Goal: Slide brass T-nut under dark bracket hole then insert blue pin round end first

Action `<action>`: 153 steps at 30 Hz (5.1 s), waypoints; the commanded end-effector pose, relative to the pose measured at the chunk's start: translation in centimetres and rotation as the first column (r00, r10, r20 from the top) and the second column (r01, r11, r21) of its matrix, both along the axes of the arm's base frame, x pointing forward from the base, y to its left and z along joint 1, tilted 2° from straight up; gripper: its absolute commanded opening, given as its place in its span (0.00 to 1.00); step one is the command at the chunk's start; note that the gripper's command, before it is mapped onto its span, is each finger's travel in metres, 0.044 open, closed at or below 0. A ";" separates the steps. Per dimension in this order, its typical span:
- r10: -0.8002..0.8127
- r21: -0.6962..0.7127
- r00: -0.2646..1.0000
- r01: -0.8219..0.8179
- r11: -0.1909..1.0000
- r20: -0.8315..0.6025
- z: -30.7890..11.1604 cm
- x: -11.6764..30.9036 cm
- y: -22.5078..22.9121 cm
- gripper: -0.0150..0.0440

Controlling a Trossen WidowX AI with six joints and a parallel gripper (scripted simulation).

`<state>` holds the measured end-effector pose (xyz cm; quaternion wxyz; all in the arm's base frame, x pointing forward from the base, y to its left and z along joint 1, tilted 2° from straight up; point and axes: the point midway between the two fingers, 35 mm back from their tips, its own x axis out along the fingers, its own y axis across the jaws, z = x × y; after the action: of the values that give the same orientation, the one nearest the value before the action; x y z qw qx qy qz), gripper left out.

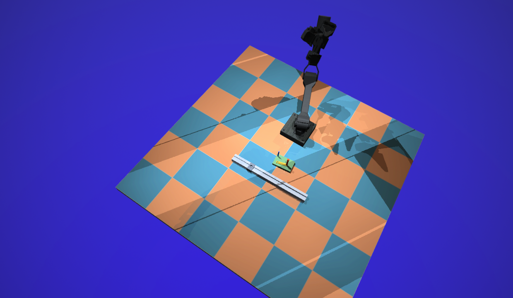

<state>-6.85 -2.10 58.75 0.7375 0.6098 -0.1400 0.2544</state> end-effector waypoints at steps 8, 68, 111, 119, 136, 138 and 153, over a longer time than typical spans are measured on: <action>-0.029 -0.024 0.938 0.022 0.999 -0.345 -3.5 11.7 2.4 1.00; -0.401 -0.465 -0.470 0.023 0.885 -0.787 -49.9 30.0 3.6 1.00; -0.401 -0.465 -0.470 0.023 0.885 -0.787 -54.5 30.0 3.6 0.42; -0.401 -0.465 -0.470 0.023 0.885 -0.787 -54.5 30.0 3.6 0.07; -0.401 -0.465 -0.470 0.023 0.885 -0.787 -53.3 30.2 3.7 0.00; -0.401 -0.465 -0.470 0.023 0.885 -0.787 -52.9 30.2 3.7 0.00; -0.401 -0.465 -0.469 0.023 0.885 -0.787 -50.6 30.3 3.8 0.00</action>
<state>23.28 1.70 7.36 0.6091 0.4009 0.4465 -0.5186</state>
